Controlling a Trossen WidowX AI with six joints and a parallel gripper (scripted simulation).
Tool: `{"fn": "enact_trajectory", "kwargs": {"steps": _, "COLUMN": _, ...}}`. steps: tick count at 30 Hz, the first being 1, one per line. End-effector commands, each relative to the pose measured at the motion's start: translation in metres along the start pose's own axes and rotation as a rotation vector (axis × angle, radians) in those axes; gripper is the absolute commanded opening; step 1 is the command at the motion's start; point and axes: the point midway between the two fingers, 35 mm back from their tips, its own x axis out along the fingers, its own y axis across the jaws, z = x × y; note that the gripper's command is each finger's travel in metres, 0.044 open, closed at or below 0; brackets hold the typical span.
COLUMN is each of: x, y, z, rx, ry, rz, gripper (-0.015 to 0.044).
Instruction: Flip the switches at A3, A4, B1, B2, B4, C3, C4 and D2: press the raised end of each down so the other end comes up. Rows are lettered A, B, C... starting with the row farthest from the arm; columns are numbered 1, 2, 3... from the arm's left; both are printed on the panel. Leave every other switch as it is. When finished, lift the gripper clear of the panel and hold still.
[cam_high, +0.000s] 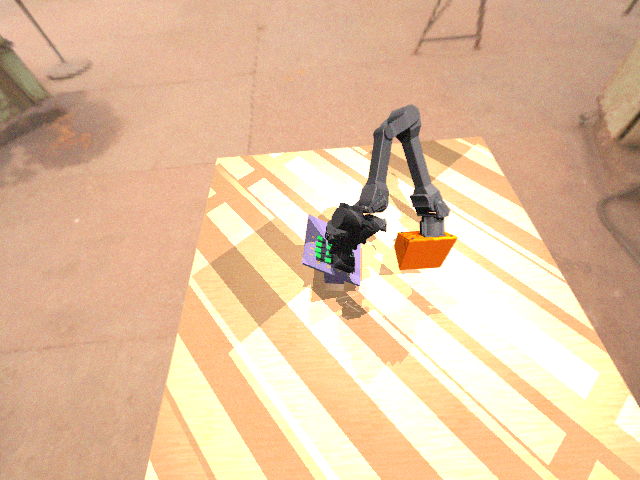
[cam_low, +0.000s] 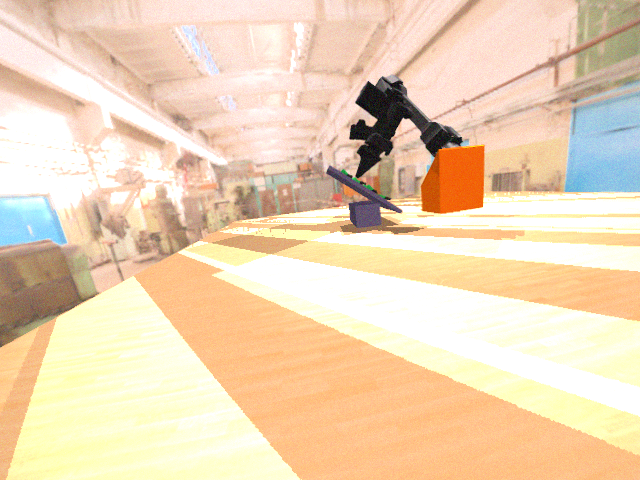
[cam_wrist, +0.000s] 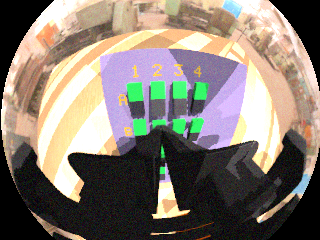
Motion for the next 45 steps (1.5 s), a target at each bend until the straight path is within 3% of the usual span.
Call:
{"fn": "enact_trajectory", "kwargs": {"steps": 1, "x": 0.0008, "y": 0.0011, "z": -0.0011, "rx": -0.005, "ry": 0.002, "rz": 0.005, "gripper": 0.0000}}
{"fn": "enact_trajectory", "kwargs": {"steps": 45, "x": 0.0054, "y": 0.0011, "z": -0.0010, "rx": -0.005, "ry": 0.002, "rz": 0.005, "gripper": 0.0000}}
